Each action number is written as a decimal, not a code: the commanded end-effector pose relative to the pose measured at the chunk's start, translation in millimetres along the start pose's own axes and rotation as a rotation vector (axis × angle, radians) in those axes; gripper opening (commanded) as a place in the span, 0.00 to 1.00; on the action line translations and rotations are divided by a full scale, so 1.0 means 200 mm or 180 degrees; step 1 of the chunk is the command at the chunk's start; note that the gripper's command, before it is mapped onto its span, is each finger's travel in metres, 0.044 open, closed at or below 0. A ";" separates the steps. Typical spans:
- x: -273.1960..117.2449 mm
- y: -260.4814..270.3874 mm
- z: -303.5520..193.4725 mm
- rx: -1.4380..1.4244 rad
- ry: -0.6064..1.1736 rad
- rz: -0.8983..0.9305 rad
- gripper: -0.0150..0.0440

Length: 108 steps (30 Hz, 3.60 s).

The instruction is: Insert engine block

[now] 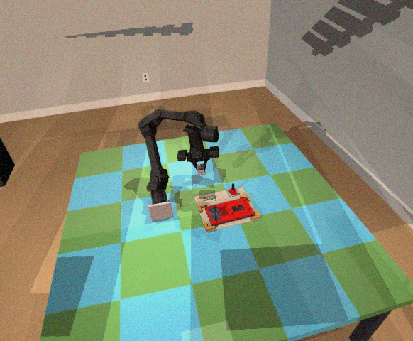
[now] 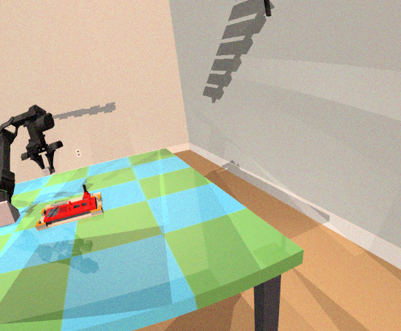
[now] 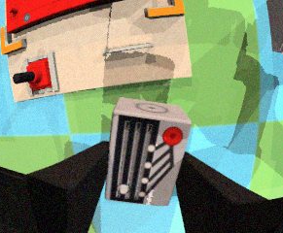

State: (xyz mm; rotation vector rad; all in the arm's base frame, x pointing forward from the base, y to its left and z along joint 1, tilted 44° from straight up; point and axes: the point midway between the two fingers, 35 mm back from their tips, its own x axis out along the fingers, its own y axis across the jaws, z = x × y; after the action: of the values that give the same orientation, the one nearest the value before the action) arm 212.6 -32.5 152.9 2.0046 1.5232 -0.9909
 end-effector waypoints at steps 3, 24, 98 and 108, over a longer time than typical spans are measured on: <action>0.00 0.09 0.03 -0.0515 -0.0005 -0.0006 0.25; 0.08 0.34 0.18 -0.2099 0.0049 -0.0075 0.25; 0.51 0.80 0.66 -0.5904 0.0339 -0.0111 0.52; 0.51 0.80 0.66 -0.5942 0.0341 -0.0110 0.52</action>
State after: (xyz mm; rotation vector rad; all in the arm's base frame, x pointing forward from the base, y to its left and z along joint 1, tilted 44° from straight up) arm 340.8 -108.3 -23.0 0.5965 1.4308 0.5796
